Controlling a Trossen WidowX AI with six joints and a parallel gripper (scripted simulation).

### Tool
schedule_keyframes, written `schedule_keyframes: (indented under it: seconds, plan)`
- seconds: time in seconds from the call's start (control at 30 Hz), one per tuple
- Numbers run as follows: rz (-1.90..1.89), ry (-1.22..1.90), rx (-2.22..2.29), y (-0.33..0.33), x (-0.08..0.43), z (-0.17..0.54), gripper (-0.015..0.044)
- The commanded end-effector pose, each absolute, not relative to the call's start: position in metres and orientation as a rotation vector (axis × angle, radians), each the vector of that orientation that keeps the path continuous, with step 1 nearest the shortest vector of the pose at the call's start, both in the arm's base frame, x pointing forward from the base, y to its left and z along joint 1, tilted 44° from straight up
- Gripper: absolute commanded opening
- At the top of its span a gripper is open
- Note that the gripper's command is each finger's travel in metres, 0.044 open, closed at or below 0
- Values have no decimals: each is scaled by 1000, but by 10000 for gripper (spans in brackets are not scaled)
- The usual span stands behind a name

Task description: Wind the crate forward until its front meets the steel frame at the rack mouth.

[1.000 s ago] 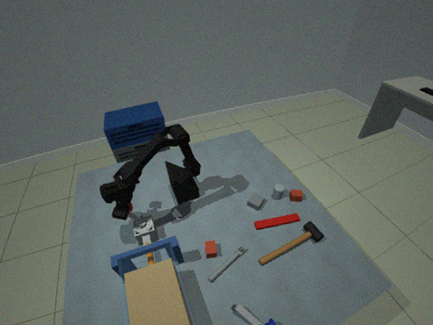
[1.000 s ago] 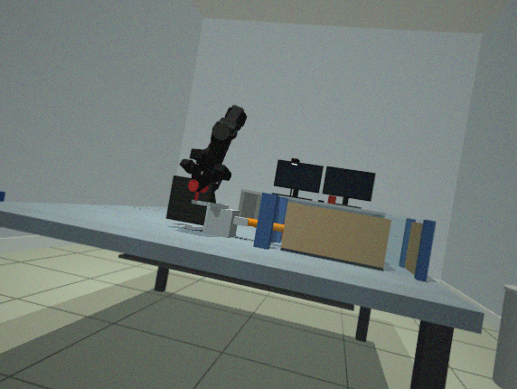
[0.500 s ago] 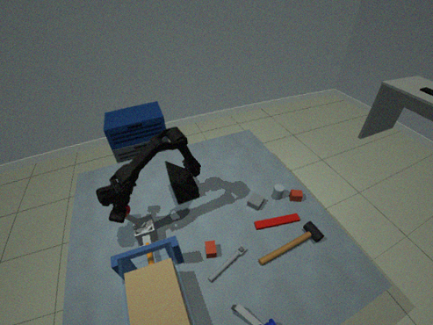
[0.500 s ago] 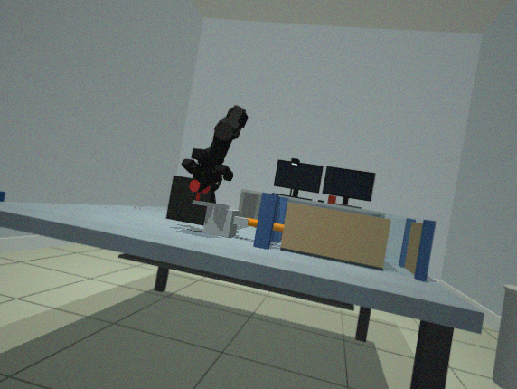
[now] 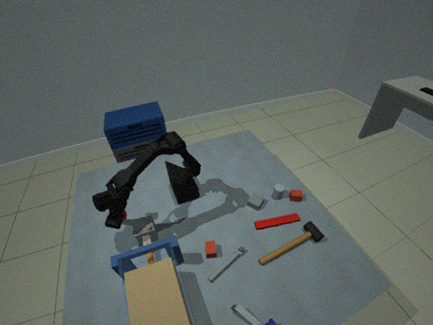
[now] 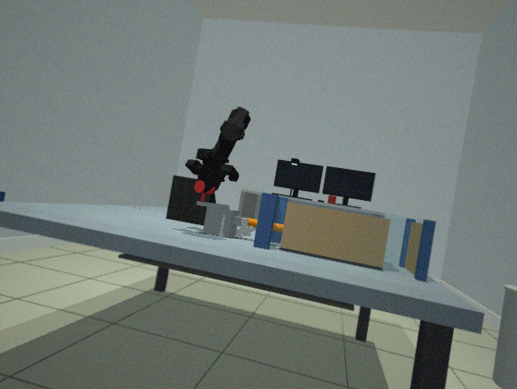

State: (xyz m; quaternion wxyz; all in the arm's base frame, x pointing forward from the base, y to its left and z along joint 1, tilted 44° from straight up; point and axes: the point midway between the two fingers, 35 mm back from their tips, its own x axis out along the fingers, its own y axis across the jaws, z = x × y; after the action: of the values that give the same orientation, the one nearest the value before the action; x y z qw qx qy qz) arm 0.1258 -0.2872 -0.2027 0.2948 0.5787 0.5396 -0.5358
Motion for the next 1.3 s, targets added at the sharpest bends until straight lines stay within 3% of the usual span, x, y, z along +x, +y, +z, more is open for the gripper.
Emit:
schedule_keyframes:
  seconds: [0.0,1.27]
  plan:
    - [-1398,1419,1558,-288,142,-206,0]
    - [-1394,1417,1560,-291,195,-209,0]
